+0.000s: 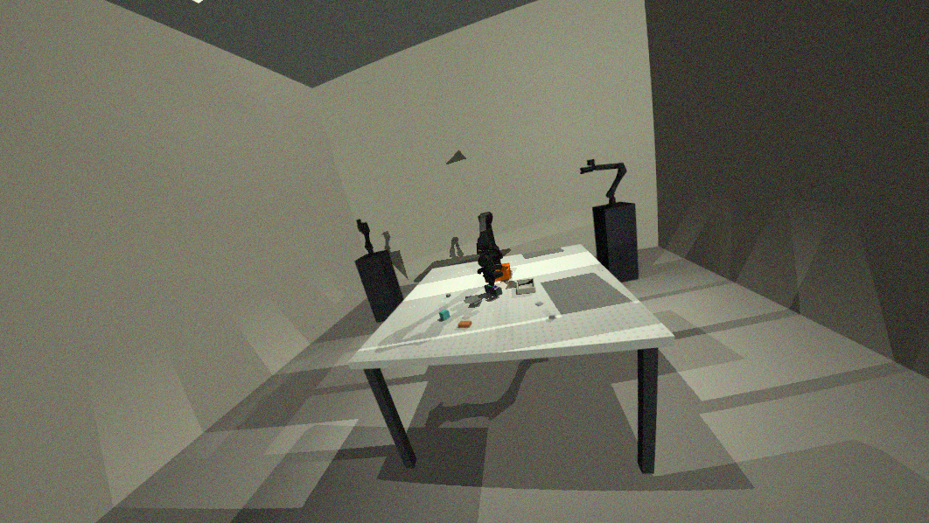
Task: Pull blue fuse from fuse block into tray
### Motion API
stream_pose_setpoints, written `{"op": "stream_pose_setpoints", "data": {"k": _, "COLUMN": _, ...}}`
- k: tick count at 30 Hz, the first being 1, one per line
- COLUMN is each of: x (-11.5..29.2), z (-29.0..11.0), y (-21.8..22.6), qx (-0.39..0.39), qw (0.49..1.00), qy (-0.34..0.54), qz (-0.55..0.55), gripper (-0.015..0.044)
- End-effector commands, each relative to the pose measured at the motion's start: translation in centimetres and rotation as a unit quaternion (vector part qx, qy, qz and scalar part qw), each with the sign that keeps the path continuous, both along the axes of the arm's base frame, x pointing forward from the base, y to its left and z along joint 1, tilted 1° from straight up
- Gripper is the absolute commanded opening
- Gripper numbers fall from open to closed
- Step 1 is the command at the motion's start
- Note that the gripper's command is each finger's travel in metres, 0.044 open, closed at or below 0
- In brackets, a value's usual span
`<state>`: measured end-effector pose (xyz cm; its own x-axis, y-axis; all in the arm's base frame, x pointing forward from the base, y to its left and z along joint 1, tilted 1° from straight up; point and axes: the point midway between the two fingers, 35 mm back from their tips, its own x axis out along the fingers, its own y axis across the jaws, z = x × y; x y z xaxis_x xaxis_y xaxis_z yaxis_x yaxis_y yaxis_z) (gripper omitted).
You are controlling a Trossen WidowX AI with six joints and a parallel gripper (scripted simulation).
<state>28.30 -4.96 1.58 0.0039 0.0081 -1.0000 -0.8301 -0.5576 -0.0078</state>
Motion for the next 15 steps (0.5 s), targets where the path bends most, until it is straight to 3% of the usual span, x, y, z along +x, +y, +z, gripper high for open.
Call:
{"op": "stream_pose_setpoints", "data": {"k": 1, "x": -0.09, "z": -0.10, "y": -0.04, "qx": -0.002, "qw": 1.000, "qy": 0.001, "qz": 0.001, "gripper": 0.0074}}
{"op": "stream_pose_setpoints", "data": {"k": 15, "x": -0.09, "z": -1.04, "y": -0.03, "qx": -0.002, "qw": 1.000, "qy": 0.001, "qz": 0.001, "gripper": 0.0074}}
